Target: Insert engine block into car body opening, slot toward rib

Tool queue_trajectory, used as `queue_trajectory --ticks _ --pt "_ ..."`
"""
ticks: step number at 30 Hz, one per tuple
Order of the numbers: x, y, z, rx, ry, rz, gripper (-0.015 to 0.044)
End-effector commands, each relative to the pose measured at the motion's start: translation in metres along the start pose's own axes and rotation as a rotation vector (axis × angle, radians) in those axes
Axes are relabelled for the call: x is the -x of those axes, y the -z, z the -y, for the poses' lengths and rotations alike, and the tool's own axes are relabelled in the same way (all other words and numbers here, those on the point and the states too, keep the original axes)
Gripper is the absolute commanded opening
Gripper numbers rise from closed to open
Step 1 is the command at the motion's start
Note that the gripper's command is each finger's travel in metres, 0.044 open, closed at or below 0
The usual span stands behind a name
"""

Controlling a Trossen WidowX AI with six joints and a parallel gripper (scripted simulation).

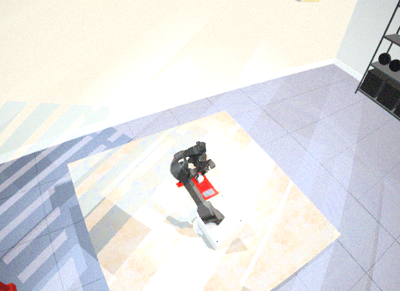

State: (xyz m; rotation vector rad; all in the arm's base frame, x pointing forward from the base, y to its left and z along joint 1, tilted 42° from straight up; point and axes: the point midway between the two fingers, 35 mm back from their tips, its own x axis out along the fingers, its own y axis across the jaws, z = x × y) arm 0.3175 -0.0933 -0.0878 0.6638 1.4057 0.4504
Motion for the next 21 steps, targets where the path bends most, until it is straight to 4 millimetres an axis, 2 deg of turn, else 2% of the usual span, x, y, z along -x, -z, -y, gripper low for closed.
queue_trajectory --ticks 1,21 --pt "-0.0006 -0.0003 0.0000 -0.003 -0.001 0.003 0.0158" --pt "-0.0037 -0.0003 0.0001 -0.004 -0.001 0.003 0.0158"
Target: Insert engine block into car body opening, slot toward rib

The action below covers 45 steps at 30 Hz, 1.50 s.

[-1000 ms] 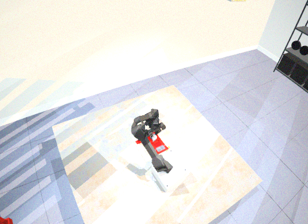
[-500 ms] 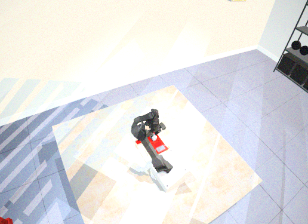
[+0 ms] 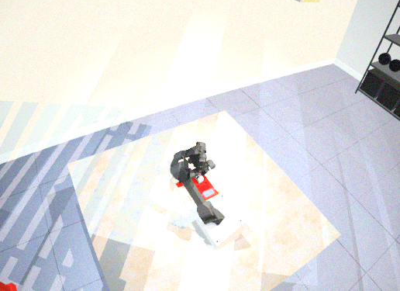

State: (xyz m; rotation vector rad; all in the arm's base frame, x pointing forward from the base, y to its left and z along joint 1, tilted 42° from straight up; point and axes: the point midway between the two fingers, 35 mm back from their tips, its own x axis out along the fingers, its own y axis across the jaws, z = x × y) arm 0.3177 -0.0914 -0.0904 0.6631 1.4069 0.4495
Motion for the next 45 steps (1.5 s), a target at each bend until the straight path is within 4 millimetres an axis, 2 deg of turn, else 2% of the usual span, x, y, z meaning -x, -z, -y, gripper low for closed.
queue_trajectory --ticks 1,45 --pt "-0.0006 -0.0005 -0.0002 -0.003 -0.003 0.004 0.0158" --pt "-0.0073 -0.0004 -0.0004 -0.003 -0.003 0.004 0.0158"
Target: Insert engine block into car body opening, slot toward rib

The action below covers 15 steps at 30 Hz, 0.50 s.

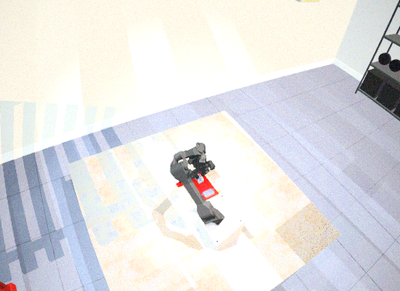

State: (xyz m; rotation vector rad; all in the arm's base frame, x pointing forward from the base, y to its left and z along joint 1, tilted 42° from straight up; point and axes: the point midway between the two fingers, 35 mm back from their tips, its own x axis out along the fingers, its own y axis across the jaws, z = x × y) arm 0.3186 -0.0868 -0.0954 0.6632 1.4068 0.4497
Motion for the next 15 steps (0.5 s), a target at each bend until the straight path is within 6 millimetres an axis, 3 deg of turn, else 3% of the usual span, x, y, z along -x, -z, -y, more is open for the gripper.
queue_trajectory --ticks 1,15 --pt "-0.0006 -0.0004 -0.0002 -0.004 -0.003 0.004 0.0158" --pt "-0.0028 -0.0003 -0.0003 -0.004 -0.003 0.004 0.0158"
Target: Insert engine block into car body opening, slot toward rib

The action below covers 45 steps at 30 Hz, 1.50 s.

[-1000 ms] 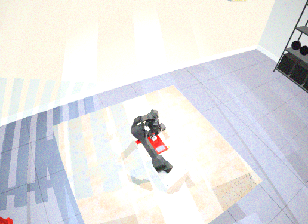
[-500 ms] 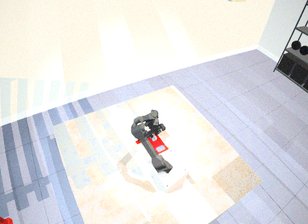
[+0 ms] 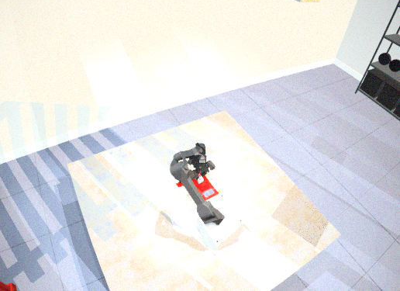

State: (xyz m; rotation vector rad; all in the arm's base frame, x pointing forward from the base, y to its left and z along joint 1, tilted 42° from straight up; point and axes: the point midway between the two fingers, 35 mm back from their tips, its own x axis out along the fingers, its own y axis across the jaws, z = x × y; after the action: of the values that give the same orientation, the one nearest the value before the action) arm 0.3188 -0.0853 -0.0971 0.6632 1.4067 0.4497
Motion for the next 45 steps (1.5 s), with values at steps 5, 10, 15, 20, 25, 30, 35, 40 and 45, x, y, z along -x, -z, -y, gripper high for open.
queue_trajectory --ticks 5,10,15,20,25,30,35,40,45 --pt "-0.001 0.000 0.000 -0.004 -0.003 0.004 0.0158" --pt "-0.002 0.000 0.000 -0.004 -0.003 0.004 0.0158" --pt "-0.003 0.000 0.000 -0.004 -0.003 0.004 0.0158" --pt "-0.002 0.000 0.000 0.000 -0.001 0.001 0.0289" --pt "-0.002 0.000 0.000 0.000 -0.001 0.001 0.0421" --pt "-0.002 0.000 0.000 0.000 -0.001 0.001 0.0440" --pt "-0.002 0.000 0.000 0.000 -0.001 0.001 0.0440" --pt "0.009 0.001 -0.001 -0.003 -0.002 0.003 0.0440" --pt "0.012 0.002 -0.001 -0.004 -0.002 0.004 0.0440"
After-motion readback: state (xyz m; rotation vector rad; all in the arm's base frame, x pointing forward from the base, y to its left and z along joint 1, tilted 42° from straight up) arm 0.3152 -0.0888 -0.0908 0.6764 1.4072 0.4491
